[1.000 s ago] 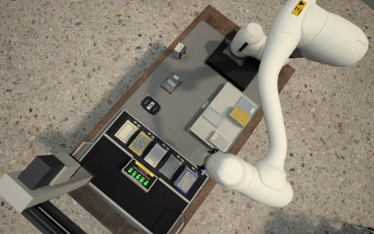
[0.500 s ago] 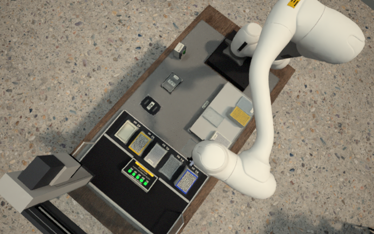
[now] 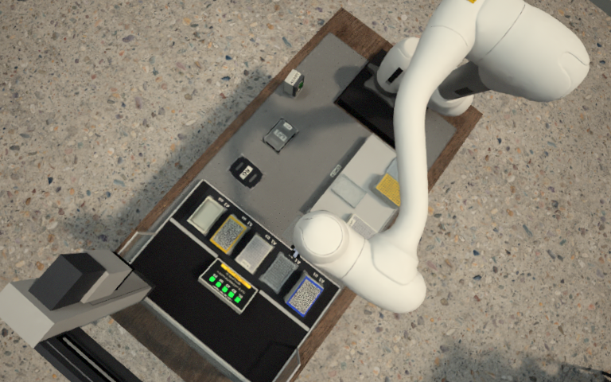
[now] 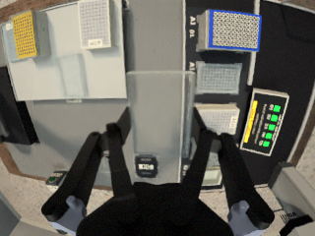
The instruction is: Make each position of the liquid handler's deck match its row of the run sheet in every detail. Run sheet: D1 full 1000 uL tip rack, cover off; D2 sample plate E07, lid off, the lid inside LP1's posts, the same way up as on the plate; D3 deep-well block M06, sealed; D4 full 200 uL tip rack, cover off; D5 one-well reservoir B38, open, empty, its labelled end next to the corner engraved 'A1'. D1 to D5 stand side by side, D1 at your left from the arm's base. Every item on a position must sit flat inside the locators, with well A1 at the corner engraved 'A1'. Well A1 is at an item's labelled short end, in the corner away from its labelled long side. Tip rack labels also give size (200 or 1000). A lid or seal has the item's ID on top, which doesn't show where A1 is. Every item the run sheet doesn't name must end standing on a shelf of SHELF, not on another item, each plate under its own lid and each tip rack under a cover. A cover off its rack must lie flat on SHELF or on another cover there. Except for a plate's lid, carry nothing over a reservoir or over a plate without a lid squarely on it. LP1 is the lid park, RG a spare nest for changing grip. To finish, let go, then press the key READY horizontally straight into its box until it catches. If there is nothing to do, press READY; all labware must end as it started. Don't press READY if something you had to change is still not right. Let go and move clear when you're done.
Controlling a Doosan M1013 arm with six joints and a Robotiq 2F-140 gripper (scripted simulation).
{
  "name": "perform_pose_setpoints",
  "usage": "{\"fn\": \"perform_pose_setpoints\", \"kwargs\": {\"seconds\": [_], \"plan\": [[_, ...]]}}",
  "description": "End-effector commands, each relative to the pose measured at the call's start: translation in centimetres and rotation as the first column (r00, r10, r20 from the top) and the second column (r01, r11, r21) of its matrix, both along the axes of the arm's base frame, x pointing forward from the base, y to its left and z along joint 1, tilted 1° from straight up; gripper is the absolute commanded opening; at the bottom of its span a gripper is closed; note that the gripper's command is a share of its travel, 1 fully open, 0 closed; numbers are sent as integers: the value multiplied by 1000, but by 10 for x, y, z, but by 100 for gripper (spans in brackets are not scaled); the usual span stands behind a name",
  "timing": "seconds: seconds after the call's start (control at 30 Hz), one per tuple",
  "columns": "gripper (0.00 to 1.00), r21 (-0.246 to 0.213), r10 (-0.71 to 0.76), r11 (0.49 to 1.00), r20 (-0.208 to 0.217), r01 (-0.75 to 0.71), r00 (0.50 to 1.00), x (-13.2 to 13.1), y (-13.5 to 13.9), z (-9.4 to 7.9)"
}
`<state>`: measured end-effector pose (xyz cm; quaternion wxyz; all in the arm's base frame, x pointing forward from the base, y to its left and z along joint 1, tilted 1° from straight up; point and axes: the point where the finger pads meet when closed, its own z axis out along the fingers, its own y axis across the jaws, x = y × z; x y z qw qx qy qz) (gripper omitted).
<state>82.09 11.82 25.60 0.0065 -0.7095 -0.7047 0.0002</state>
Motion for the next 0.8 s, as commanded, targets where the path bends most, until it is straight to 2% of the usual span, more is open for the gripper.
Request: {"fn": "perform_pose_setpoints", "kwargs": {"seconds": [0.0,0.23,0.6,0.67,0.77], "plan": [[10,1,0,1000,2,0,1000,0,-12,1],[10,1,0,1000,2,0,1000,0,-27,1],[10,1,-3,1000,2,3,1000,0,-82,0],[10,1,-3,1000,2,3,1000,0,-82,0],[10,1,-3,1000,2,3,1000,0,-97,0]]}}
